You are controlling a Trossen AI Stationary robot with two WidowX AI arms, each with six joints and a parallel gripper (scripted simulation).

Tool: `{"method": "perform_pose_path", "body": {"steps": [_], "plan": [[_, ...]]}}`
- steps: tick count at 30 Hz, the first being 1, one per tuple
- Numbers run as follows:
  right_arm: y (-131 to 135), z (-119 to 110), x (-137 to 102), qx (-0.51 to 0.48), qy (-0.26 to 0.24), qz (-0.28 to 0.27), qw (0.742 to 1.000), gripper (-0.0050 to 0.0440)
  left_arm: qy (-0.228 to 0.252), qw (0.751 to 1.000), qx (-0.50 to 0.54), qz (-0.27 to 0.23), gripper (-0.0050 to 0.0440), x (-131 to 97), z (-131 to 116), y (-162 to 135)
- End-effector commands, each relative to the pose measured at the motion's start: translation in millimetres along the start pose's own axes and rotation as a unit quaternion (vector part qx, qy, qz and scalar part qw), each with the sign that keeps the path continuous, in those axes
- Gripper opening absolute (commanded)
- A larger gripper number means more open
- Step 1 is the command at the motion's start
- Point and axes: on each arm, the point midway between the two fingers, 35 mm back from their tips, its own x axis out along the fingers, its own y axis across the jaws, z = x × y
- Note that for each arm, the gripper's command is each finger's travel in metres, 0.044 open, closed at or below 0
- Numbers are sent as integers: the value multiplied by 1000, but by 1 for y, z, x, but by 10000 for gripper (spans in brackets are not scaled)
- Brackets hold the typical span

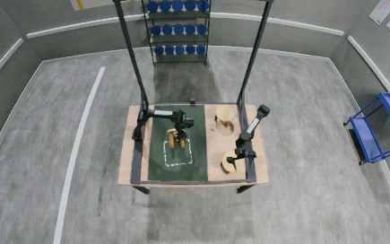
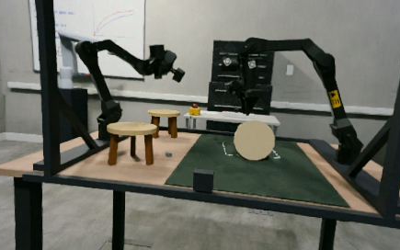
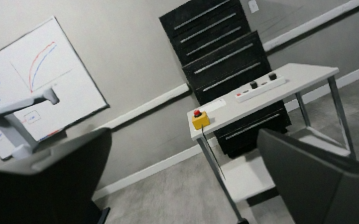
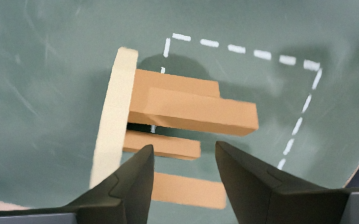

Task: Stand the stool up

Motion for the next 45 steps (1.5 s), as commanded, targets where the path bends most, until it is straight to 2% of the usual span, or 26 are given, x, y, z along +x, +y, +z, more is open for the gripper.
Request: {"method": "perform_pose_path", "body": {"steps": [1, 2, 9, 16, 18, 19, 26, 33, 35, 36, 45], "plan": [[9, -1, -16, 82, -24, -8, 996, 170, -14, 1000, -15, 5, 400, -1, 11, 7], [10, -2, -16, 150, -25, -7, 988, 170, -14, 1000, -15, 5, 400, -1, 11, 7], [18, -6, -19, 346, -25, -3, 938, 170, -14, 1000, -15, 5, 400, -1, 11, 7], [27, -10, -22, 529, -24, 4, 849, 170, -14, 1000, -15, 5, 400, -1, 11, 7], [27, -10, -22, 529, -24, 4, 849, 170, -14, 1000, -15, 5, 400, -1, 11, 7], [28, -10, -23, 586, -24, 6, 810, 170, -14, 1000, -15, 5, 400, -1, 11, 7], [36, -14, -25, 737, -21, 12, 676, 170, -14, 1000, -15, 5, 400, -1, 11, 7], [42, -17, -27, 858, -17, 17, 513, 170, -14, 1000, -15, 5, 400, -1, 11, 7], [42, -17, -27, 858, -17, 17, 513, 170, -14, 1000, -15, 5, 400, -1, 11, 7], [43, -17, -27, 891, -16, 18, 453, 170, -14, 1000, -15, 5, 400, -1, 11, 7], [49, -21, -29, 978, -11, 21, 207, 170, -14, 1000, -15, 5, 400, -1, 11, 7]]}}
